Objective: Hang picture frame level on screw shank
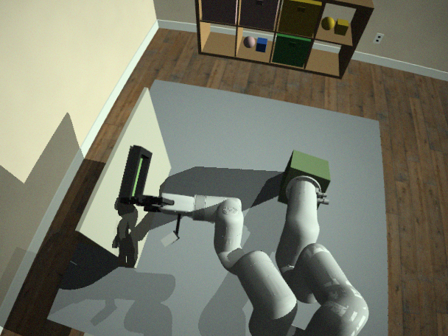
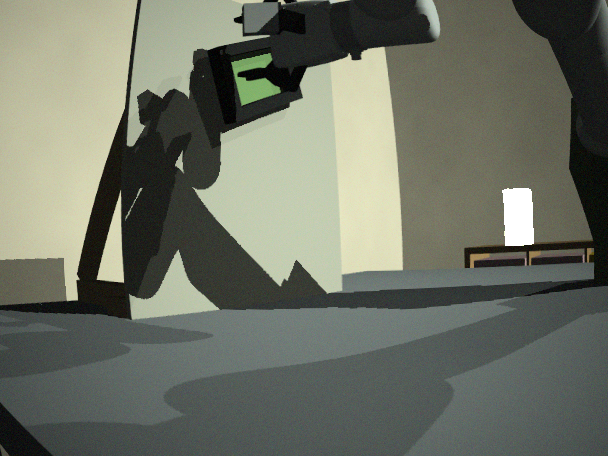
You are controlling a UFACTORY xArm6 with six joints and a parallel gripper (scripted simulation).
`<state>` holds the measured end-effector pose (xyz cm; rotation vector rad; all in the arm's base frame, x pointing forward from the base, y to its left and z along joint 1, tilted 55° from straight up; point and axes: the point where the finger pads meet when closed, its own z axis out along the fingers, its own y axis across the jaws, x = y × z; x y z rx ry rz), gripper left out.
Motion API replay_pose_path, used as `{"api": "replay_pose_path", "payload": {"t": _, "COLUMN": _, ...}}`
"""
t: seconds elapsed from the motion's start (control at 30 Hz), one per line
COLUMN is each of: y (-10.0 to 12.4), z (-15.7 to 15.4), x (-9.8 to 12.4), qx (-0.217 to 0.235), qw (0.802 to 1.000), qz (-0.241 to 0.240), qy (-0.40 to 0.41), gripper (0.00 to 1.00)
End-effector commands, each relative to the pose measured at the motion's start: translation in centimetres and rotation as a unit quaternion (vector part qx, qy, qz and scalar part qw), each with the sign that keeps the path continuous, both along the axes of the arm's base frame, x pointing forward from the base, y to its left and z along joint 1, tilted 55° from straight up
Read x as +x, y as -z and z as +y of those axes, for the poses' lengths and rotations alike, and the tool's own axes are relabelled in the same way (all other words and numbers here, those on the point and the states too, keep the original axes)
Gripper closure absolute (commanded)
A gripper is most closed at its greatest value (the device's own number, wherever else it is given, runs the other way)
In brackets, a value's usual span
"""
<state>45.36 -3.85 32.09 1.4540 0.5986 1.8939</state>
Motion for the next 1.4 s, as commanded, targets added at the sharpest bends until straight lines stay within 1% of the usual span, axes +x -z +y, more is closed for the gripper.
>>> {"api": "replay_pose_path", "payload": {"t": 0.0, "y": -0.1, "z": -0.1, "x": 0.0, "qx": 0.0, "qw": 1.0, "qz": -0.001, "qy": 0.001, "gripper": 0.0}}
{"api": "replay_pose_path", "payload": {"t": 0.1, "y": 0.1, "z": -0.4, "x": -0.1, "qx": -0.006, "qw": 1.0, "qz": 0.002, "qy": 0.004, "gripper": 0.0}}
{"api": "replay_pose_path", "payload": {"t": 0.23, "y": 2.1, "z": -3.1, "x": -1.2, "qx": -0.052, "qw": 0.998, "qz": 0.03, "qy": 0.034, "gripper": 0.0}}
{"api": "replay_pose_path", "payload": {"t": 0.3, "y": 2.6, "z": -3.8, "x": -1.6, "qx": -0.065, "qw": 0.996, "qz": 0.038, "qy": 0.043, "gripper": 0.0}}
{"api": "replay_pose_path", "payload": {"t": 0.63, "y": 2.7, "z": -3.9, "x": -1.6, "qx": -0.066, "qw": 0.996, "qz": 0.038, "qy": 0.043, "gripper": 0.0}}
{"api": "replay_pose_path", "payload": {"t": 0.87, "y": 4.1, "z": -6.1, "x": -2.7, "qx": -0.089, "qw": 0.992, "qz": 0.06, "qy": 0.07, "gripper": 0.0}}
{"api": "replay_pose_path", "payload": {"t": 1.17, "y": 4.1, "z": -6.2, "x": -2.7, "qx": -0.089, "qw": 0.992, "qz": 0.061, "qy": 0.071, "gripper": 0.0}}
{"api": "replay_pose_path", "payload": {"t": 1.2, "y": 4.1, "z": -6.2, "x": -2.7, "qx": -0.089, "qw": 0.992, "qz": 0.061, "qy": 0.071, "gripper": 0.5}}
{"api": "replay_pose_path", "payload": {"t": 1.37, "y": 4.1, "z": -6.2, "x": -2.7, "qx": -0.089, "qw": 0.992, "qz": 0.061, "qy": 0.071, "gripper": 0.5}}
